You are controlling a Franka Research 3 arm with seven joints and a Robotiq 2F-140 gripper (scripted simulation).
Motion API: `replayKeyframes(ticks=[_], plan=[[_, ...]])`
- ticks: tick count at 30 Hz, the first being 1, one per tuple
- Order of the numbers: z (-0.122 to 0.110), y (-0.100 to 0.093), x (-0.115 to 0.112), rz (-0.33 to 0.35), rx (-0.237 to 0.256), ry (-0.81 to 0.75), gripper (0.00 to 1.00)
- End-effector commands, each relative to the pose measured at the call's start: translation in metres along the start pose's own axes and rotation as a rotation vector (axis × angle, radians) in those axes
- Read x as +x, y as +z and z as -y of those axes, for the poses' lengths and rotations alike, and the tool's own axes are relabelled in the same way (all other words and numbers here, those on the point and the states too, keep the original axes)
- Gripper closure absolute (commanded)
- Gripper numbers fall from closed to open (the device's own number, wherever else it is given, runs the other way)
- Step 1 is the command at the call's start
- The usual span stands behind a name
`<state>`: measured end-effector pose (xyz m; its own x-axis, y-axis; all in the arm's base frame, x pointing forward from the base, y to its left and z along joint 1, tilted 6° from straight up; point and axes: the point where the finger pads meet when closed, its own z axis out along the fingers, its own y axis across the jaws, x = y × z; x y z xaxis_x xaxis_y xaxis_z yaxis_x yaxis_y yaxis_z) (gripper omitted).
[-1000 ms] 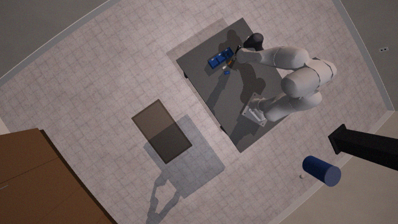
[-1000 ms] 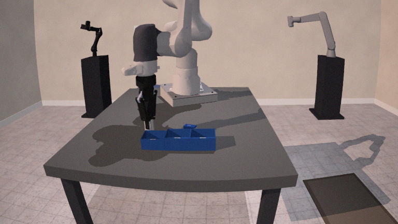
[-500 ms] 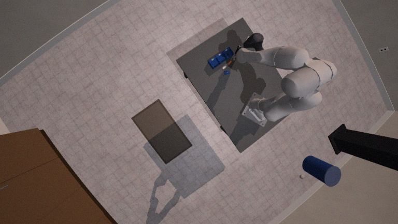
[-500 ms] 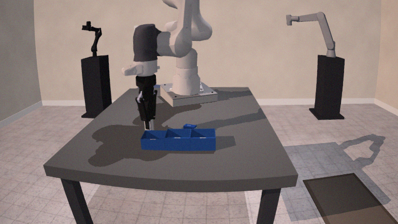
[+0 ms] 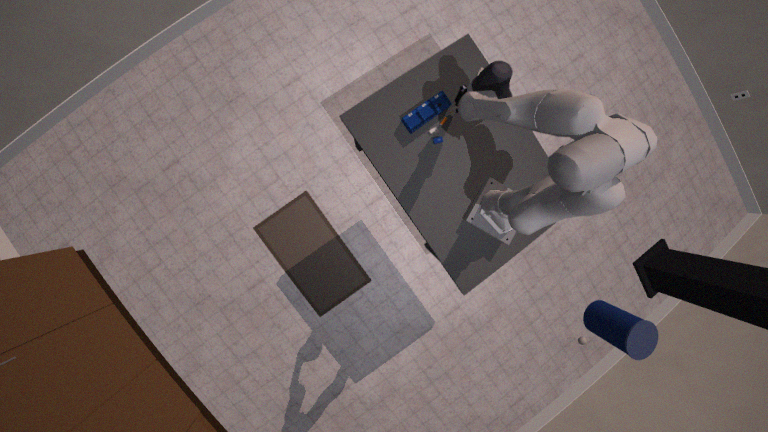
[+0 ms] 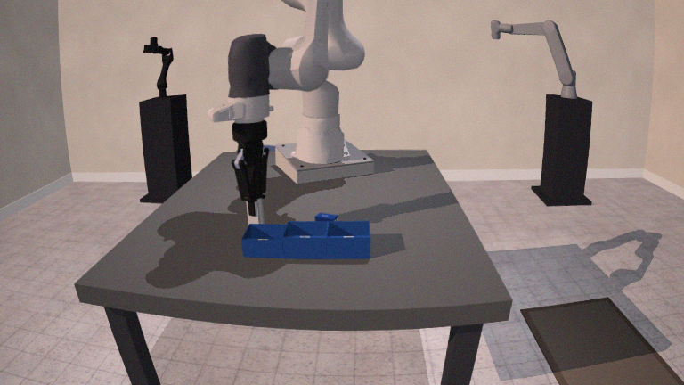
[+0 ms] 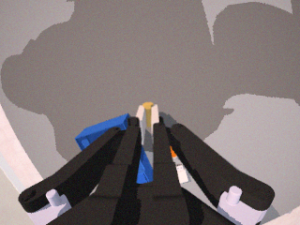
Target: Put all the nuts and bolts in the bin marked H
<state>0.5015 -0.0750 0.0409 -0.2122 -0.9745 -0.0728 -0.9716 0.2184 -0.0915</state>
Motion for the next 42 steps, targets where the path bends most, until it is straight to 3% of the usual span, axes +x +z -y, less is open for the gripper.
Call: replayKeyframes(ticks=[1, 13, 38, 42], plan=[[-0.002, -0.011, -0.001, -0.002, -0.008, 0.008, 0.94], [-0.002, -0.045, -0.001, -0.002, -0.008, 0.008, 0.94], [-0.002, -0.045, -0.001, -0.002, -0.008, 0.008, 0.94], [-0.001, -0.053, 0.0, -0.002, -0.008, 0.008, 0.94]])
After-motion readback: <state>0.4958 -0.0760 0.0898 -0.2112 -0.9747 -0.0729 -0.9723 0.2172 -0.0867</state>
